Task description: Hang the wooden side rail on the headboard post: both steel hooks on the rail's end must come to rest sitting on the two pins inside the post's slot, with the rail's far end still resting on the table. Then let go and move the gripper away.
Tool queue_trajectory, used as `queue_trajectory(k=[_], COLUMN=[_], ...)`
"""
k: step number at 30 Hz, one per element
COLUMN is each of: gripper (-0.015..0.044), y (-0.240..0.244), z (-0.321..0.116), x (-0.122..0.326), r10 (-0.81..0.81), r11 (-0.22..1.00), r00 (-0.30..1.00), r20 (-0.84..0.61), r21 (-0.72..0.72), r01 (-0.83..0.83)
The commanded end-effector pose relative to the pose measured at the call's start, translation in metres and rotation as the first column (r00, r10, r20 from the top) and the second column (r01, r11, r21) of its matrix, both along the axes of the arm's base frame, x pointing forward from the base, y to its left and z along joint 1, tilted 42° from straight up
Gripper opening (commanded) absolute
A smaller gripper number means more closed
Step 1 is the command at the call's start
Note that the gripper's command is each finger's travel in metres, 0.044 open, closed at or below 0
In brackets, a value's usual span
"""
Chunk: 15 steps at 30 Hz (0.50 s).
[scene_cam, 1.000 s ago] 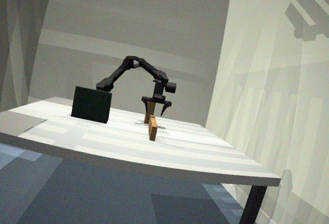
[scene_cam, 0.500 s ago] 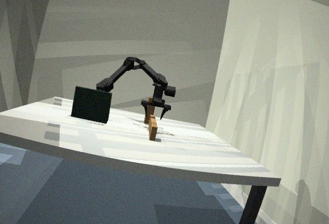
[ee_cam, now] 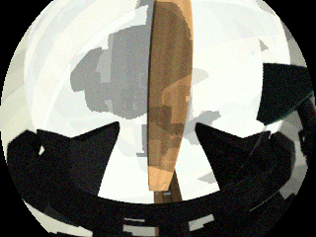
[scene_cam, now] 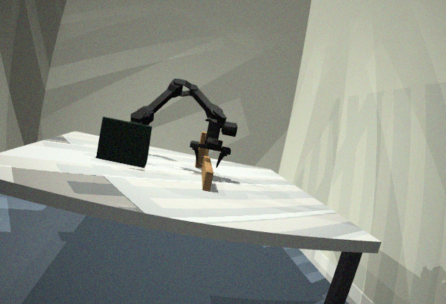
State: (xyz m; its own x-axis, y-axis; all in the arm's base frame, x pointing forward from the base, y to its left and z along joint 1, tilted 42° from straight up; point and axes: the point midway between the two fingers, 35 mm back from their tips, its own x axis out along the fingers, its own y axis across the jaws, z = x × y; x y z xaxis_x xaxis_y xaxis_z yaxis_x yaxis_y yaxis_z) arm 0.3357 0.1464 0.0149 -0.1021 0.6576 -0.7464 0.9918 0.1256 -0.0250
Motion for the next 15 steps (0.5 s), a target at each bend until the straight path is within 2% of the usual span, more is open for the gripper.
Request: queue_trajectory(k=[1,10,15], gripper=[0.044,0.044,0.0309], y=[0.0053,0.011,0.011], z=[-0.008,-0.0141,-0.0141], x=[-0.0027,-0.0045,-0.0045], r10=[-0.002,-0.002,-0.002], r11=[1.0,1.0,1.0], r00=[1.0,1.0,1.0], r20=[-0.012,-0.012,-0.012], r21=[0.003,0.004,0.004], r01=[0.002,0.002,0.002])
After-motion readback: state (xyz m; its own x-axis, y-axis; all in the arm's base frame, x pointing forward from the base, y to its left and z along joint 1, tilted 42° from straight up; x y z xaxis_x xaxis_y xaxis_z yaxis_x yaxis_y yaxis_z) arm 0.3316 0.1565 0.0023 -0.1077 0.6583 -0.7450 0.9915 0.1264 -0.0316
